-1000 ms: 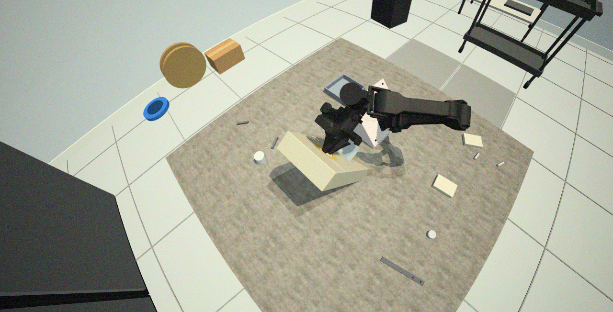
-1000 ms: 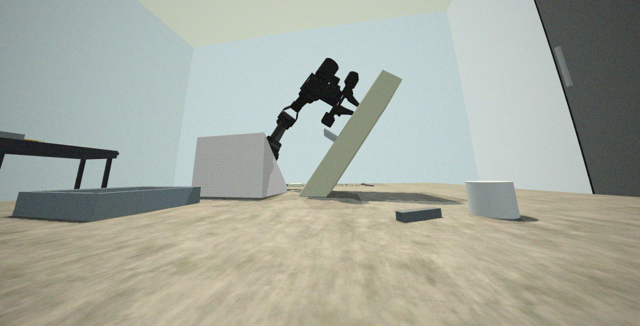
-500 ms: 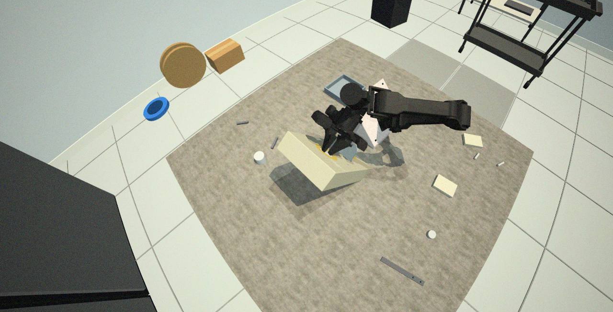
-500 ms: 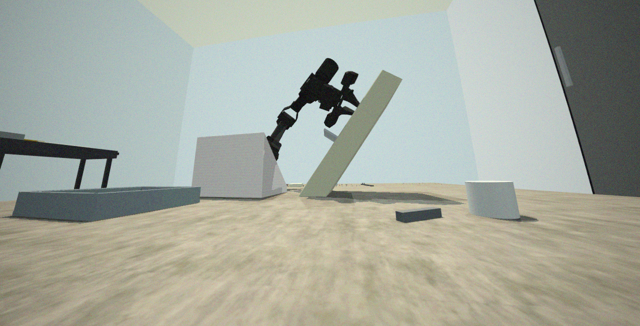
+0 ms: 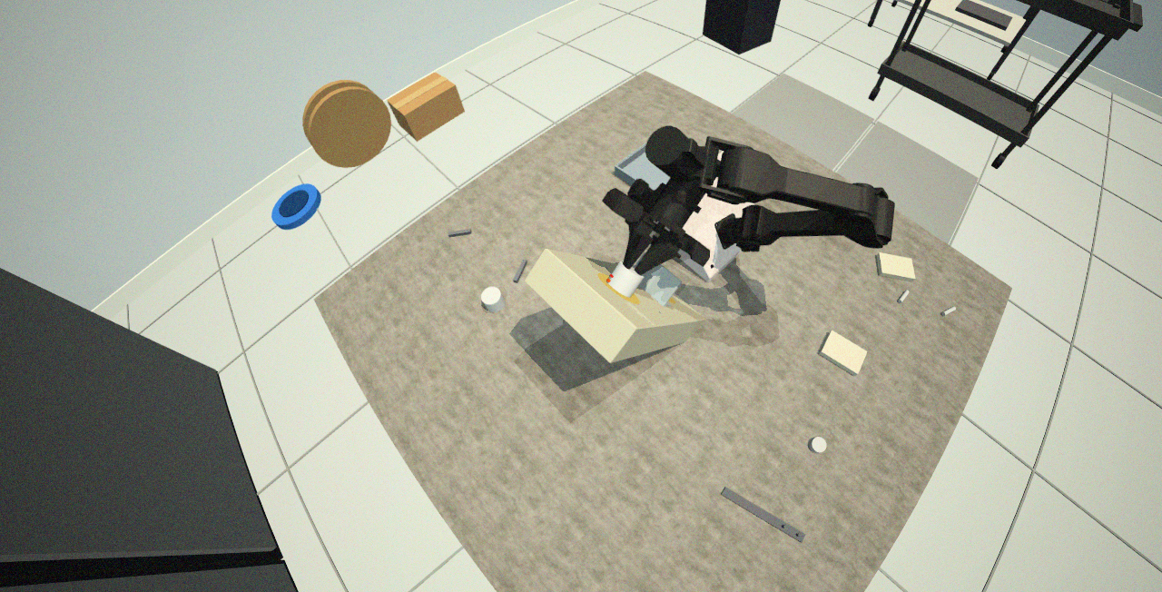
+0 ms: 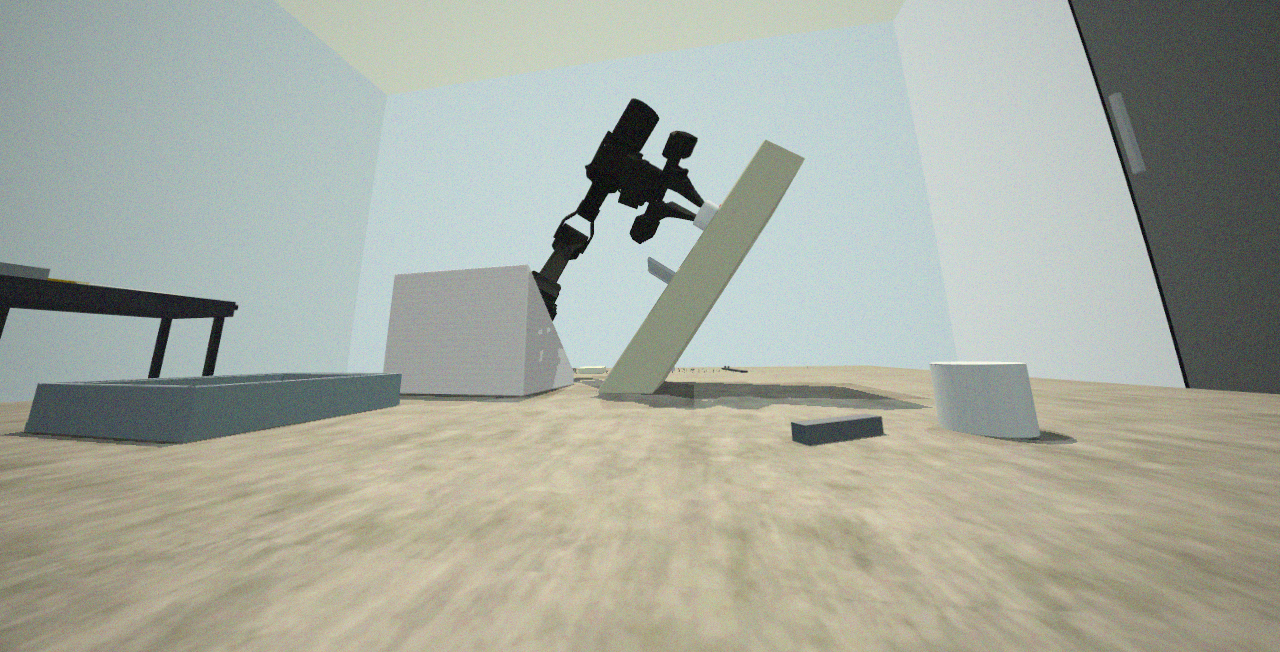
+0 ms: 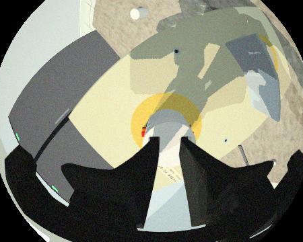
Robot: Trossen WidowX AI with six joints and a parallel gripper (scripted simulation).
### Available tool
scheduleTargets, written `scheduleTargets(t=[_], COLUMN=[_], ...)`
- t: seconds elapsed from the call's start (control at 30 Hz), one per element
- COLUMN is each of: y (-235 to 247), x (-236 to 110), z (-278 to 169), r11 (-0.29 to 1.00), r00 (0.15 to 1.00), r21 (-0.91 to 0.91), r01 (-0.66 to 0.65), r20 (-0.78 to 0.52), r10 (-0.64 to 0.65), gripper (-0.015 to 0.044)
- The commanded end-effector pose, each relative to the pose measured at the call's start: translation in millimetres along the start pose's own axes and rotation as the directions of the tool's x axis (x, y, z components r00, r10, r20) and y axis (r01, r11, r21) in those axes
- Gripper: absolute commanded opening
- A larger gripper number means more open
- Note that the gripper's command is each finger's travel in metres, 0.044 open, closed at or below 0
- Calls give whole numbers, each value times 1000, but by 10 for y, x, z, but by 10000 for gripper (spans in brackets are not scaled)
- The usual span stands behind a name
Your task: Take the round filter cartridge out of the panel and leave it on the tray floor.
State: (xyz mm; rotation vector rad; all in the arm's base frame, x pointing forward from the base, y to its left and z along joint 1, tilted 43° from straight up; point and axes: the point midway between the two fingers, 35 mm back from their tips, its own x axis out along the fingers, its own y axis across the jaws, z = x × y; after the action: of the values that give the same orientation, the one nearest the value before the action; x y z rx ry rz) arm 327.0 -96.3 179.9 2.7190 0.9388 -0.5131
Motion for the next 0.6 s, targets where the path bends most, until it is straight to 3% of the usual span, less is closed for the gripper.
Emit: scheduleTargets(t=[0.0, 0.57], y=[10, -87], x=[-227, -324], z=[8, 55], r11=[1000, 999], r00=[1000, 1000], r21=[-17, -27], r01=[-15, -18], r20=[6, -1], r10=[15, 18], gripper=[0, 0])
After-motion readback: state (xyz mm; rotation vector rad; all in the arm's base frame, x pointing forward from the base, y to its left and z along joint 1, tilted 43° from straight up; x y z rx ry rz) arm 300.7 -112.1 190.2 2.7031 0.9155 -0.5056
